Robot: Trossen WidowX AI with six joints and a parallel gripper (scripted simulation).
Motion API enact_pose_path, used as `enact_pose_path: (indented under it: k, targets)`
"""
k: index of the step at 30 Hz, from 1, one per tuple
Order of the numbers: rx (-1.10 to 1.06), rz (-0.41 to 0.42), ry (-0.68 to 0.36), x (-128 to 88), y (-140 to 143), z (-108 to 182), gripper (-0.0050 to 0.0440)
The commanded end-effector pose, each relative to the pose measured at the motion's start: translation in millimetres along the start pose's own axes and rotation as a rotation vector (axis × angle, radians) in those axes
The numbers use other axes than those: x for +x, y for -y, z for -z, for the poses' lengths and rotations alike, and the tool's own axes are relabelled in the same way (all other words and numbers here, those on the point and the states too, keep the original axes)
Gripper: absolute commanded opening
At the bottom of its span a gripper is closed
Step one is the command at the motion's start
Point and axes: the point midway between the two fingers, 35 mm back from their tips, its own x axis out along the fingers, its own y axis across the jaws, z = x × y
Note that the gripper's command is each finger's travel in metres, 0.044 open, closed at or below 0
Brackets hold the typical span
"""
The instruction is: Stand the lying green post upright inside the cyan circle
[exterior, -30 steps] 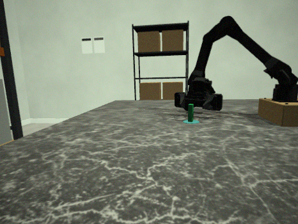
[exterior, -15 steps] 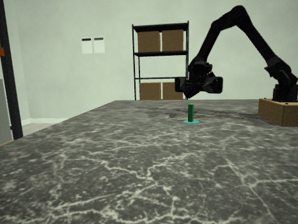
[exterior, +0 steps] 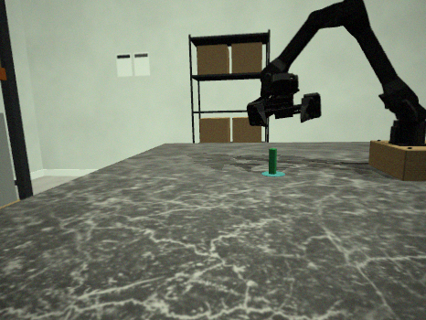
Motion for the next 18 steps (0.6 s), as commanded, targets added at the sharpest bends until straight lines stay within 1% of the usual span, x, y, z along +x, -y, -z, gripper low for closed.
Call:
enact_pose_path:
  k: [1, 2, 5, 7, 9, 11, 16, 18]
  targets:
    - [-0.003, -0.058, -0.152, 6.5, -1.5, -14.7, 0.0400]
    - [0.046, -0.101, -0.289, 5.9, -4.2, -8.8, 0.0400]
    - [0.049, -0.113, -0.478, 8.8, -3.3, -18.3, 0.0400]
    - [0.066, -0.097, -0.604, 7.5, -1.8, -22.7, 0.0400]
    - [0.083, -0.060, -0.725, 4.8, 0.6, -28.4, 0.0400]
    - [0.098, -0.004, -0.837, 1.0, 3.6, -35.8, 0.0400]
    - [0.121, 0.201, -1.085, -14.8, 13.0, -57.1, 0.0400]
    - [0.121, 0.201, -1.085, -14.8, 13.0, -57.1, 0.0400]
